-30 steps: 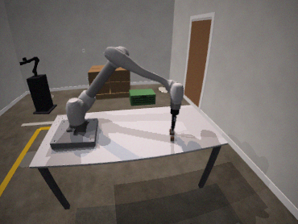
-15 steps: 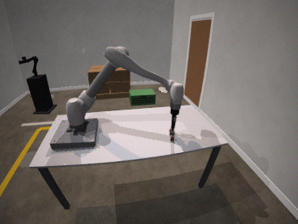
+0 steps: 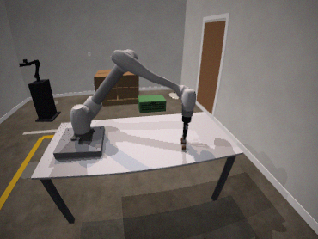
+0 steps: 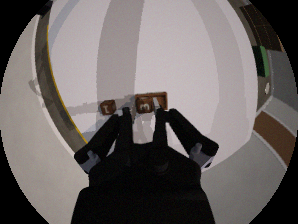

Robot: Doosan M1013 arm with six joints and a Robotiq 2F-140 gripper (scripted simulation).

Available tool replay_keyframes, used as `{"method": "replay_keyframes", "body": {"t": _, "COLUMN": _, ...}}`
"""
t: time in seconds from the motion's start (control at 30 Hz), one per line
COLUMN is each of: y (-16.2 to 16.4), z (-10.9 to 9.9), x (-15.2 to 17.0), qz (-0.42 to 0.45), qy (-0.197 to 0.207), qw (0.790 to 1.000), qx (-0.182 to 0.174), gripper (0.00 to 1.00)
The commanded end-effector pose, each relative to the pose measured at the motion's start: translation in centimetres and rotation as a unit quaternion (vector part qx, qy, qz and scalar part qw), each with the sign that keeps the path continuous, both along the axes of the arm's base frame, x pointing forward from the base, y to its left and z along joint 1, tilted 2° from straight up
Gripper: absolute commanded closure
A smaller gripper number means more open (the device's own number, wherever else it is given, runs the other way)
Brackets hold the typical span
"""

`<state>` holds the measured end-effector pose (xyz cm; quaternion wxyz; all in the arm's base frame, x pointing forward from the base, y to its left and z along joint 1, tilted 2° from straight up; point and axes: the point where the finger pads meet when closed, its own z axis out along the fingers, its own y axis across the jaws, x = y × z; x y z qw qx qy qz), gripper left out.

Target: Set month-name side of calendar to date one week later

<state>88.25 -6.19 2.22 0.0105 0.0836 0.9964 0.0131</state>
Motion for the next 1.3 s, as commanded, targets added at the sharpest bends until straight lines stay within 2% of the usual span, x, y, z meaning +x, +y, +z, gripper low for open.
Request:
{"method": "replay_keyframes", "body": {"t": 0.0, "y": 0.0, "z": 0.0, "x": 0.0, "qz": 0.0, "qy": 0.0, "qw": 1.0, "qx": 0.0, "gripper": 0.67}}
{"method": "replay_keyframes", "body": {"t": 0.03, "y": 0.0, "z": 0.0, "x": 0.0, "qz": 0.0, "qy": 0.0, "qw": 1.0, "qx": 0.0, "gripper": 0.65}}
{"method": "replay_keyframes", "body": {"t": 0.47, "y": 0.0, "z": 0.1, "x": 0.0, "qz": 0.0, "qy": 0.0, "qw": 1.0, "qx": 0.0, "gripper": 0.65}}
{"method": "replay_keyframes", "body": {"t": 0.77, "y": 0.0, "z": 1.8, "x": 0.0, "qz": 0.0, "qy": 0.0, "qw": 1.0, "qx": 0.0, "gripper": 0.65}}
{"method": "replay_keyframes", "body": {"t": 1.1, "y": -0.2, "z": 7.1, "x": -0.2, "qz": 0.0, "qy": 0.0, "qw": 1.0, "qx": 0.0, "gripper": 0.65}}
{"method": "replay_keyframes", "body": {"t": 1.27, "y": -0.2, "z": 8.7, "x": -0.2, "qz": 0.0, "qy": 0.0, "qw": 1.0, "qx": 0.0, "gripper": 0.65}}
